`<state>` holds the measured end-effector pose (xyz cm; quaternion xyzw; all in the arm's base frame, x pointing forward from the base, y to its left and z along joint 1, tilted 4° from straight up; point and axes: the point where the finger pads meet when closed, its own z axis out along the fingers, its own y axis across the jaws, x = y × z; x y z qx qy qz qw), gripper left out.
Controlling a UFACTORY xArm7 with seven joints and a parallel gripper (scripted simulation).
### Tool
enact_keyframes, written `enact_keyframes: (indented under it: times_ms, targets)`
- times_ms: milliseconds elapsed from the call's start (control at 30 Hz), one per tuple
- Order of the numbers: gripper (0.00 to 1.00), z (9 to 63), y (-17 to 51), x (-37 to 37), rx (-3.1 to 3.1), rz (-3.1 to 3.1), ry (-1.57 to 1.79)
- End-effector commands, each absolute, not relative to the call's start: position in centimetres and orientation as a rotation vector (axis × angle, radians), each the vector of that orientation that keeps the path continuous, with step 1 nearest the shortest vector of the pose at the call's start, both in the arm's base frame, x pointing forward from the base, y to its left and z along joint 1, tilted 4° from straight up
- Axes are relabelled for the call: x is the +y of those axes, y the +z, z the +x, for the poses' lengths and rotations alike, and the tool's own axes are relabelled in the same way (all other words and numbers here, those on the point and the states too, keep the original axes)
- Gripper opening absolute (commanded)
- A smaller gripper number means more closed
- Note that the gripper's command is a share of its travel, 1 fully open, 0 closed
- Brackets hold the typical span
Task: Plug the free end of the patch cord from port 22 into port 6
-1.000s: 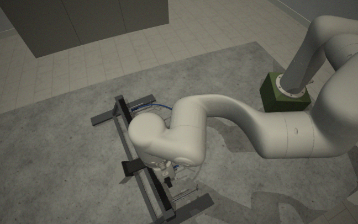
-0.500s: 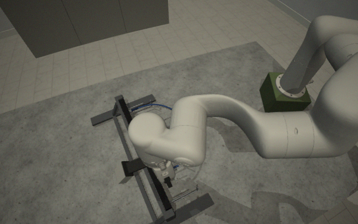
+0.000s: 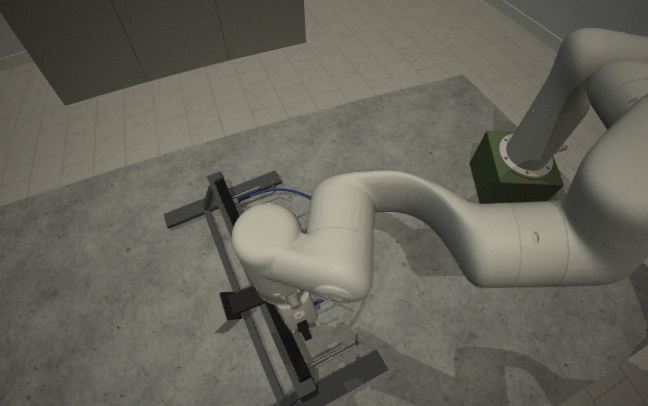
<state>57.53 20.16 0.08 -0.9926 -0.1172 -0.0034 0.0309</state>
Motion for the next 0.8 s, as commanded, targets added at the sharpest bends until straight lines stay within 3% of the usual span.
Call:
enact_keyframes:
  times_ms: [0,767]
  targets:
    - [0.38,57.7,0.3,20.2,-0.361,-3.058,-0.018]
    - [0.38,57.6,4.1,19.9,-0.361,-3.058,-0.018]
